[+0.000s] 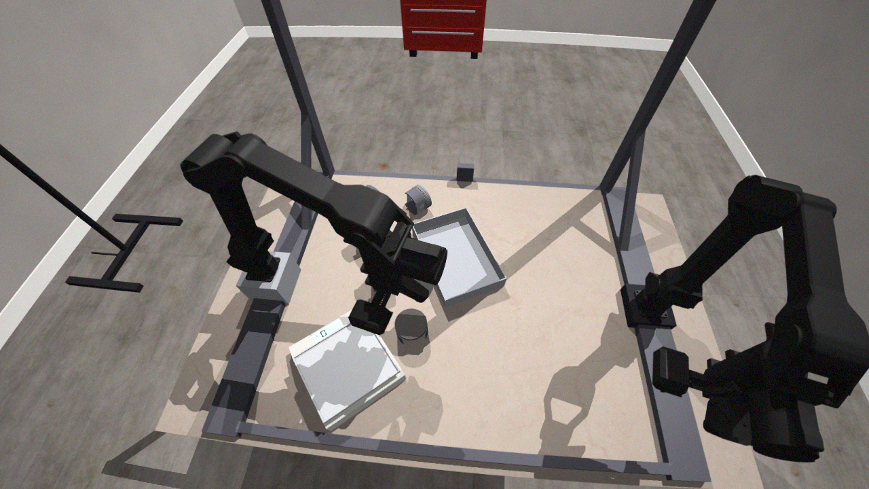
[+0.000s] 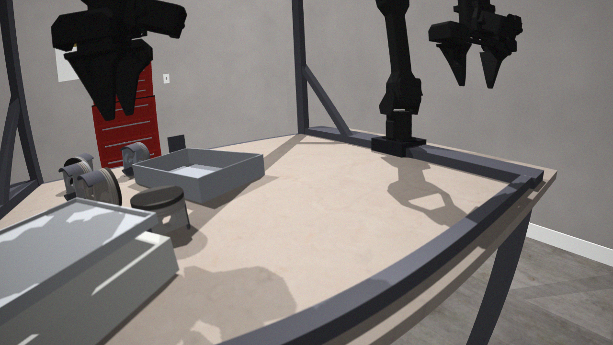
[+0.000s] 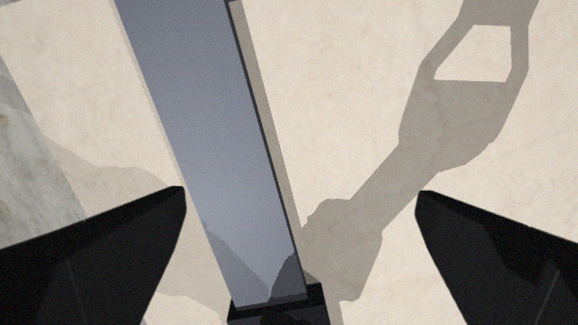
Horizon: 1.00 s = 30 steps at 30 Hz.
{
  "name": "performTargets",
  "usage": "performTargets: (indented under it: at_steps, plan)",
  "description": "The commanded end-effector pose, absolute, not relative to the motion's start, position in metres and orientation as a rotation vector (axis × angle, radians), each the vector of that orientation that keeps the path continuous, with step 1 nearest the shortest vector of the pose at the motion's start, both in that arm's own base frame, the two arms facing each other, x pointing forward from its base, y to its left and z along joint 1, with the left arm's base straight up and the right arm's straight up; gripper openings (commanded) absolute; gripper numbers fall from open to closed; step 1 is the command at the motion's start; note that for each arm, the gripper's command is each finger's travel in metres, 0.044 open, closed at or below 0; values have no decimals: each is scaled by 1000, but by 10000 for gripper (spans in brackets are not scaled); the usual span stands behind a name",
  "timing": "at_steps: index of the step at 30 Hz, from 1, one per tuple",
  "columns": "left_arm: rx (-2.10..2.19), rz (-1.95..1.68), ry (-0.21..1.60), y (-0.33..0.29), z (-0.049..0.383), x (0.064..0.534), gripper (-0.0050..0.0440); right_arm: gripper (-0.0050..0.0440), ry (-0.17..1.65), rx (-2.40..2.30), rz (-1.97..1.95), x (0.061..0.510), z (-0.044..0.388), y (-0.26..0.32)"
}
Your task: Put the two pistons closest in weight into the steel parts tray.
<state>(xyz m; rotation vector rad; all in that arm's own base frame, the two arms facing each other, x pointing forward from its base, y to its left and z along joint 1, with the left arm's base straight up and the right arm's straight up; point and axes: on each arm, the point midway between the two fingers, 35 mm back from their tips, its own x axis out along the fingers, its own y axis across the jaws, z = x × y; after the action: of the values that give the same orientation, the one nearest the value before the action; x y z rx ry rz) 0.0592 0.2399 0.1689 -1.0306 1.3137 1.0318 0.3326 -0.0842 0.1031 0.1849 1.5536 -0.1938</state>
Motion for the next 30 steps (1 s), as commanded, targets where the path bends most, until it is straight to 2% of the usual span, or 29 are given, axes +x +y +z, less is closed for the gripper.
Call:
performTargets:
  at_steps: [1, 10, 30]
  plan:
    - [-1019, 1037, 1300, 244, 174, 60, 400, 392, 1449, 176, -206, 337, 115, -81]
    - [-1019, 1037, 1300, 244, 174, 60, 400, 392, 1262, 151, -214, 337, 114, -82]
    - [-1019, 1037, 1300, 244, 174, 60, 400, 392, 1287, 154, -213, 337, 76, -82]
